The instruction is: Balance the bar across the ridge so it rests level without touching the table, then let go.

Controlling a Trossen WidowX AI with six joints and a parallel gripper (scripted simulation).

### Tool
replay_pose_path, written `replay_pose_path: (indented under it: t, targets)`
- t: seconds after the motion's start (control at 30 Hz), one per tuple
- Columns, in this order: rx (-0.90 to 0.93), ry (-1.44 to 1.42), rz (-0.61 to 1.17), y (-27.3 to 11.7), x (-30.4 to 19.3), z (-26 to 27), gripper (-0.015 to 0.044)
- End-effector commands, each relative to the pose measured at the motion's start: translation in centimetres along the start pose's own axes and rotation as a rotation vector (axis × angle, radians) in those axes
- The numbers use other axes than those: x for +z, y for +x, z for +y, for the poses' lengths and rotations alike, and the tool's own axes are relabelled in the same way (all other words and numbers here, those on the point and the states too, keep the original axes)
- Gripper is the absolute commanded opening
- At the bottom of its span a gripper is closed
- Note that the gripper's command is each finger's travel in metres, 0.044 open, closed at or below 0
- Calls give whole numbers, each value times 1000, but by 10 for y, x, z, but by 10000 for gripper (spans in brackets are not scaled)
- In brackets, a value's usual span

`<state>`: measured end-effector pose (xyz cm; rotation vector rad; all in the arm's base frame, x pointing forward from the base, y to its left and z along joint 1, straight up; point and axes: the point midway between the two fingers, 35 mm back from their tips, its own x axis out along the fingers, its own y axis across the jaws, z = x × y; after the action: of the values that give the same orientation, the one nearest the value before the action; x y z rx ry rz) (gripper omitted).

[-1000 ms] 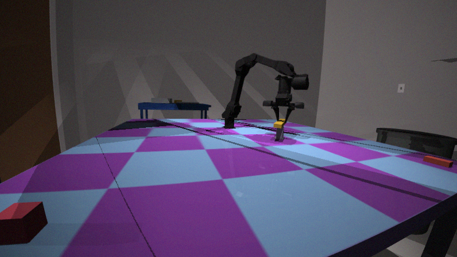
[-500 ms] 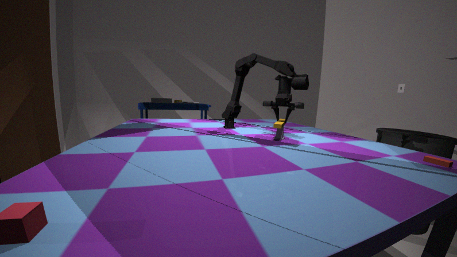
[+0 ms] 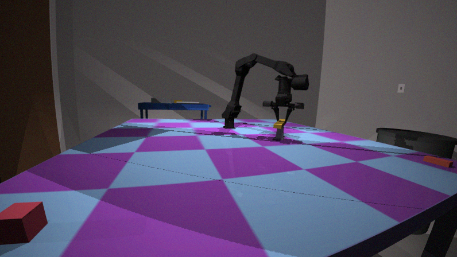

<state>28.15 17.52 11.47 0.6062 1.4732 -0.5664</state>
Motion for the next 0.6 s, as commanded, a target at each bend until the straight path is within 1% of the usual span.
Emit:
replay_pose_path:
  t: [0.0,0.57]
  targets:
    - [1,-1,-2,1,1,0,0]
    - [1,-1,-2,2,1,0,0]
